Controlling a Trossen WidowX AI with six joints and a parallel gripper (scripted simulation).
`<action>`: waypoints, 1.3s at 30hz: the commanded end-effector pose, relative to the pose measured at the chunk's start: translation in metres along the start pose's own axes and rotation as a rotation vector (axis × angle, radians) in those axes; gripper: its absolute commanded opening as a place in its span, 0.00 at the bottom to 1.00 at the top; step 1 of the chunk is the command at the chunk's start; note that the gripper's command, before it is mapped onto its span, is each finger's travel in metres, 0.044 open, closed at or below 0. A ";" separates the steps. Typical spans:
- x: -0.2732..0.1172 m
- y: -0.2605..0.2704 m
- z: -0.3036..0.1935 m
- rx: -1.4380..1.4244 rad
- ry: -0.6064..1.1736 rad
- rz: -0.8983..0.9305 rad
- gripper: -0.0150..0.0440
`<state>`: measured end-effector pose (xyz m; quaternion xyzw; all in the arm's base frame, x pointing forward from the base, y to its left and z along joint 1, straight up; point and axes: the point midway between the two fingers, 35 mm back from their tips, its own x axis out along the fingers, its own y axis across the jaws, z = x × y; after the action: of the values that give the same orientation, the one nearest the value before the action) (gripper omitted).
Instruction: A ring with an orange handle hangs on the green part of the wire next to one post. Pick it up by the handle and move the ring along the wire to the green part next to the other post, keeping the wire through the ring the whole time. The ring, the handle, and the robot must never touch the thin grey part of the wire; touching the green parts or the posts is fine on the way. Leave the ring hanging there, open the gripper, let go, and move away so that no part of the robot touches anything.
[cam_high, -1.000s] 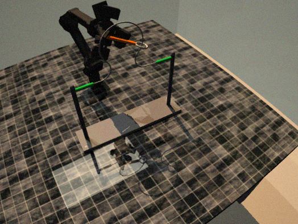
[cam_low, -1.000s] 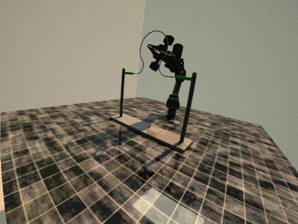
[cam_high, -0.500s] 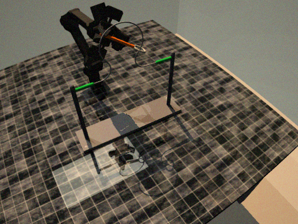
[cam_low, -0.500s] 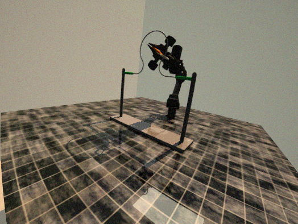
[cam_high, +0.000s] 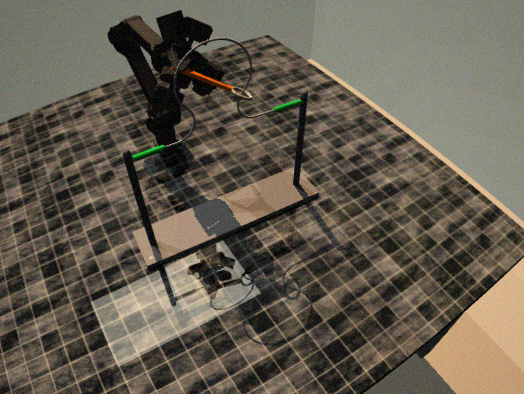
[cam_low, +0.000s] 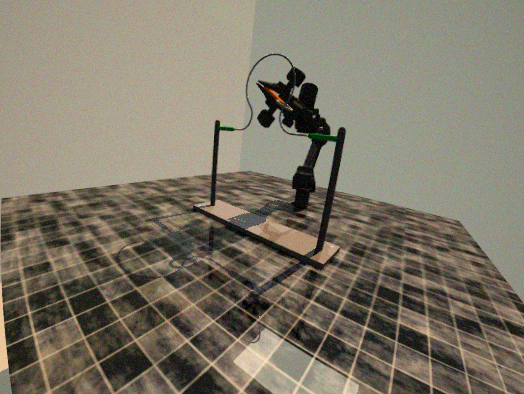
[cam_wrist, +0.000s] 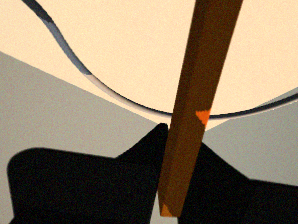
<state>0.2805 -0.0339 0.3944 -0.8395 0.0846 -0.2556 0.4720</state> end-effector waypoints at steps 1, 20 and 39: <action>-0.001 0.006 0.000 0.024 0.004 0.010 0.00; -0.024 0.063 0.011 0.339 0.126 0.202 0.00; -0.050 0.116 0.046 0.733 0.172 0.433 0.00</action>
<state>0.2731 -0.0456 0.2699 -0.5794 0.1944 -0.2370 0.7552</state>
